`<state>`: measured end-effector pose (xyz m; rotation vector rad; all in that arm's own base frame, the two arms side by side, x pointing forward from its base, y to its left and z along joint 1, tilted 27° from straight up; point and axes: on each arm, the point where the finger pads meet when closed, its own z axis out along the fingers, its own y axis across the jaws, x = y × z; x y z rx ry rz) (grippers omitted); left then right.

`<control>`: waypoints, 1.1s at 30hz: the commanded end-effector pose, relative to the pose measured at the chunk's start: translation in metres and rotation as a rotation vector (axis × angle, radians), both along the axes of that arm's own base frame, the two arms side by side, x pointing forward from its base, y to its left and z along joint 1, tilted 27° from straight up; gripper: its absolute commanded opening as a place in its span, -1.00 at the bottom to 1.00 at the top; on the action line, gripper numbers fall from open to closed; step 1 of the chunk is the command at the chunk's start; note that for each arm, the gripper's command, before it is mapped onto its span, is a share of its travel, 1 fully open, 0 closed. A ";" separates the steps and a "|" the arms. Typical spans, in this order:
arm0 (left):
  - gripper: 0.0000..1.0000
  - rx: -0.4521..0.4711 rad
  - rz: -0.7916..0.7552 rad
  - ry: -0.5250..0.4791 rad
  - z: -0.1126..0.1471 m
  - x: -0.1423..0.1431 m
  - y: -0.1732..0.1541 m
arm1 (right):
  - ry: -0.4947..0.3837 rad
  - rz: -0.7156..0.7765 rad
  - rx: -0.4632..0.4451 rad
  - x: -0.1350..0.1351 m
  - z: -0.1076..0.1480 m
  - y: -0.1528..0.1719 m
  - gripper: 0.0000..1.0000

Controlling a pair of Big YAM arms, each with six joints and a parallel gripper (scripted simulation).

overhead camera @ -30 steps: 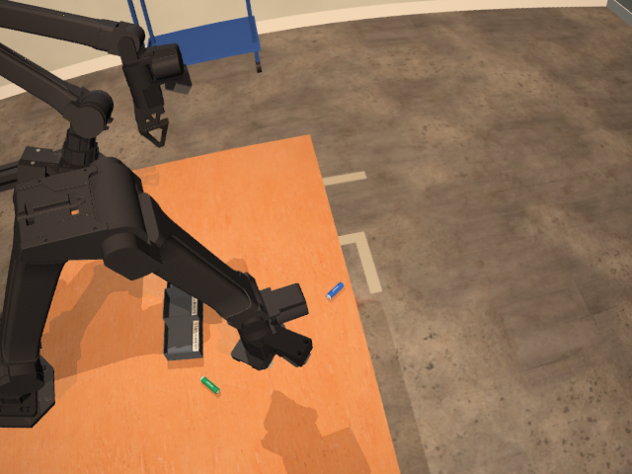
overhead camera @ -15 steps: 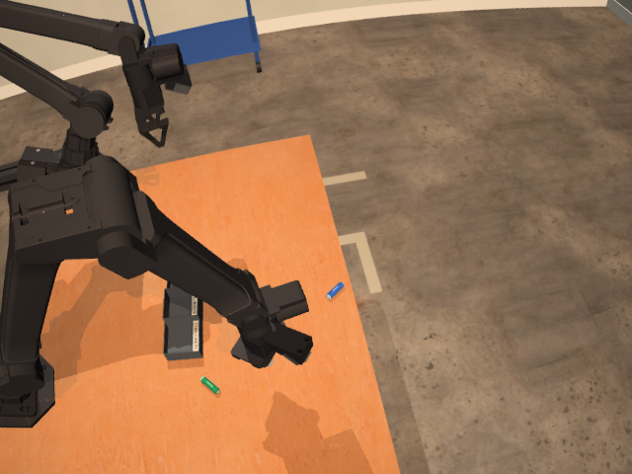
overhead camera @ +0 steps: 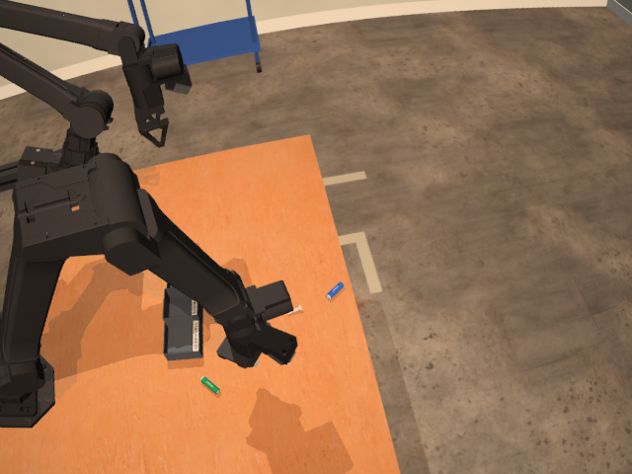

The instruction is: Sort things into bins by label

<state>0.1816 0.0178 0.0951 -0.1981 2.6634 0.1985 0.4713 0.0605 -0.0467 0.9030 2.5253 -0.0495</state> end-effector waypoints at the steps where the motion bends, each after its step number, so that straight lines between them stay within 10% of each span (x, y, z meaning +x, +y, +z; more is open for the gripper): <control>1: 1.00 0.002 0.001 0.014 -0.005 -0.005 0.002 | -0.020 -0.004 0.014 -0.008 -0.002 0.016 -0.81; 19: 1.00 0.002 0.001 0.014 -0.005 -0.005 0.002 | -0.017 -0.004 0.012 -0.080 -0.046 0.065 -0.81; 33: 1.00 0.002 0.001 0.014 -0.005 -0.005 0.002 | 0.067 0.442 -0.195 -0.138 -0.080 0.104 -0.81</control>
